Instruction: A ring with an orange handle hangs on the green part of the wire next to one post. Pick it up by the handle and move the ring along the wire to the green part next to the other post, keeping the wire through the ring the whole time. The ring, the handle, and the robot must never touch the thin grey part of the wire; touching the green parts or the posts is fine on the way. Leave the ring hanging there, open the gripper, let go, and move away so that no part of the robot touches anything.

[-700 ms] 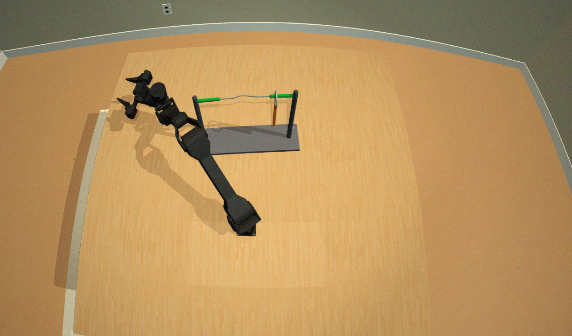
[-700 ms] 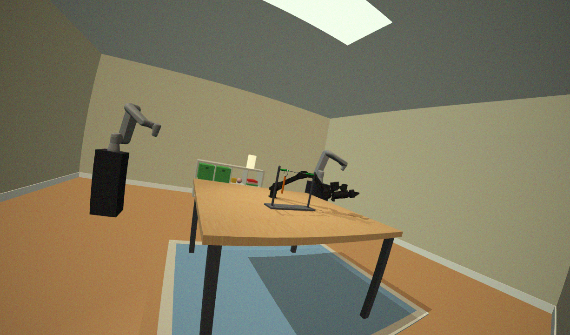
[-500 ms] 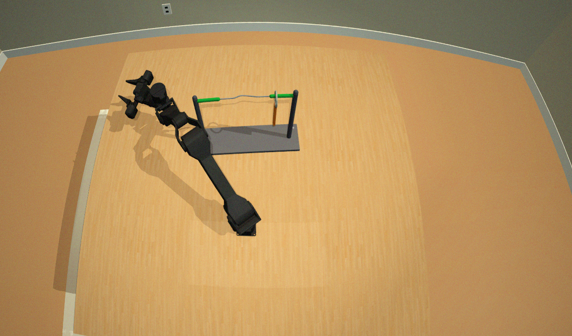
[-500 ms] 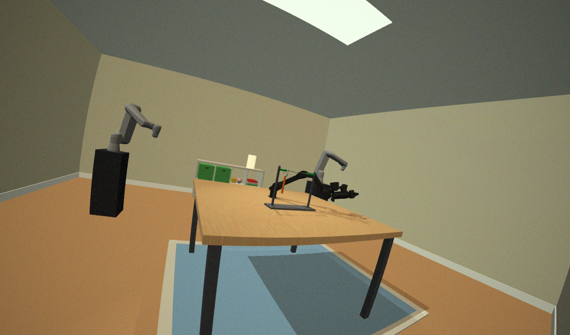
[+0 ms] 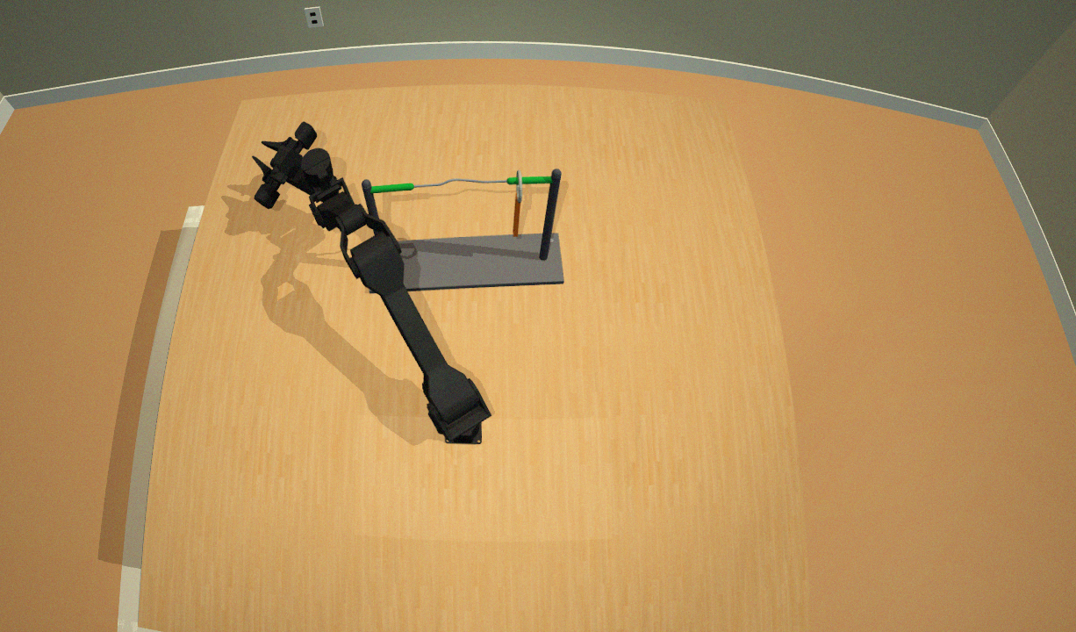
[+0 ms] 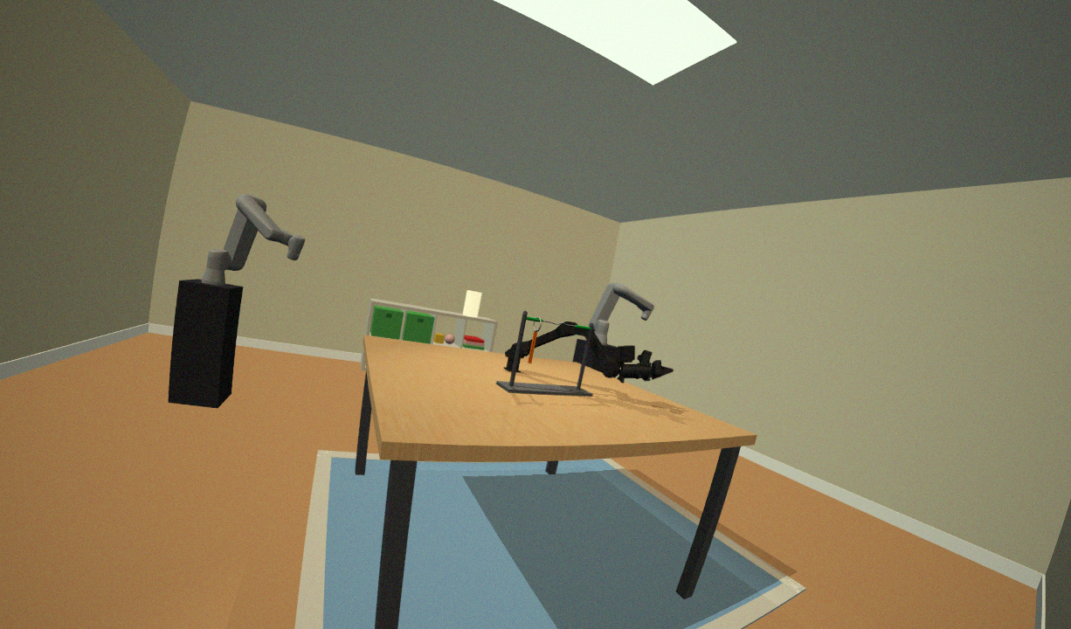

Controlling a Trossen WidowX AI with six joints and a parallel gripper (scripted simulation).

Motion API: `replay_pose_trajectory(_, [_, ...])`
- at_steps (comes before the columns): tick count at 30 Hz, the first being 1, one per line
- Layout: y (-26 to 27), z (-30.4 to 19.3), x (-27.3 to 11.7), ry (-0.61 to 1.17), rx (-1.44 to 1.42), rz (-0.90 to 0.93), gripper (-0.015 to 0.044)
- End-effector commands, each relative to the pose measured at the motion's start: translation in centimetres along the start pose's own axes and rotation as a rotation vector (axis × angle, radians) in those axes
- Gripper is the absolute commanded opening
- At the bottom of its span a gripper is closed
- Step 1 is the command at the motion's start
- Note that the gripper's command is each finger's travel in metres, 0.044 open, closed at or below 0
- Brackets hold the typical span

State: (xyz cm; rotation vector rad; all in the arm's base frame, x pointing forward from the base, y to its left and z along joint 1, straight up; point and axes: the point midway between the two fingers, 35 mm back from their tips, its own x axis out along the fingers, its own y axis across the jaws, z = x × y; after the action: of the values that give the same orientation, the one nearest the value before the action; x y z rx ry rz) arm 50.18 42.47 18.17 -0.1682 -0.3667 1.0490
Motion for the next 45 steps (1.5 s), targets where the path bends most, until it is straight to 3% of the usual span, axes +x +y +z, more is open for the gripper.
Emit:
replay_pose_trajectory(1, [-0.3,0.0,0.0,0.01,-0.056,-0.007,0.016])
replay_pose_trajectory(6, [-1.5,2.1,0.2,0.01,-0.146,-0.037,0.016])
replay_pose_trajectory(26, [-7.4,18.7,-2.0,0.02,-0.69,-0.195,0.016])
replay_pose_trajectory(37, [-12.3,21.4,-5.3,0.06,-0.657,-0.317,0.016])
replay_pose_trajectory(45, [-17.1,21.0,-10.6,0.129,-0.599,-0.389,0.016])
